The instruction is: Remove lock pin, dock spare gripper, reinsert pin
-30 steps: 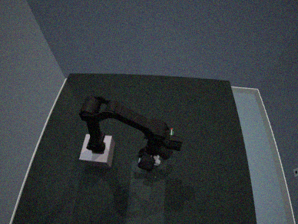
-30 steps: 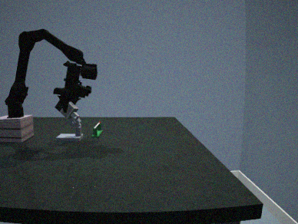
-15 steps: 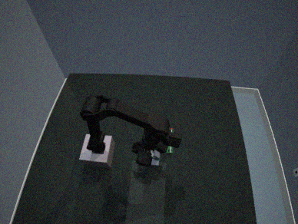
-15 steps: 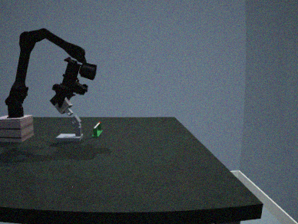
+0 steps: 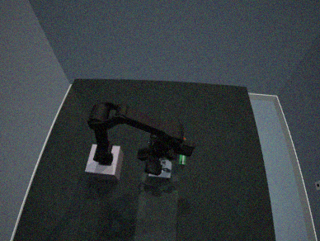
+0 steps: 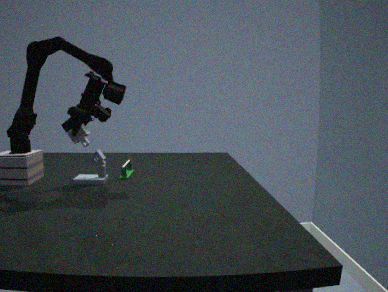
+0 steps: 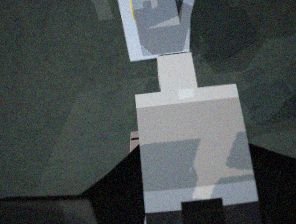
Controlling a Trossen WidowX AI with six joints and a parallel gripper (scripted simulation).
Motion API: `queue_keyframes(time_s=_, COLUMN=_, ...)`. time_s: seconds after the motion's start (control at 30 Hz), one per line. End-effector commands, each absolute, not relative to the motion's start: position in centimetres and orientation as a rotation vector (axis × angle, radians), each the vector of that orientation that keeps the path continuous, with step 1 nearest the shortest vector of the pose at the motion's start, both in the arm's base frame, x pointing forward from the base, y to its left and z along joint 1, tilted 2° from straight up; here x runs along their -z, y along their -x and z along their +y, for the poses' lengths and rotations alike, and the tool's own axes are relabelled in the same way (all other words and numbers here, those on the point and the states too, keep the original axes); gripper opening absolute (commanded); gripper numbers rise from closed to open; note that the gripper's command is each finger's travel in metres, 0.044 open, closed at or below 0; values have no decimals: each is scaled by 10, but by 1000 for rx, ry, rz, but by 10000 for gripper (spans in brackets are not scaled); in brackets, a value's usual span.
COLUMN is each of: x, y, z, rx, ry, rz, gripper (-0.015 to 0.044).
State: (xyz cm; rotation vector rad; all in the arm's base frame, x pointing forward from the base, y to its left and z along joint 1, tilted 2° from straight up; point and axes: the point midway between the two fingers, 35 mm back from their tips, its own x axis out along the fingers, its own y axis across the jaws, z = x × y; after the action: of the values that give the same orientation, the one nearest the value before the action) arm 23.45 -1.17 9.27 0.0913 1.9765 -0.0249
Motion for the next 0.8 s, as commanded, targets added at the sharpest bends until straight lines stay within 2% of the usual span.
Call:
queue_keyframes(time_s=0.0, x=-88, y=-241, z=-10, rx=11, ry=-86, rz=1969, gripper=0)
queue_keyframes(time_s=0.77, x=-67, y=-258, z=-12, rx=12, ry=-86, rz=1965, gripper=0)
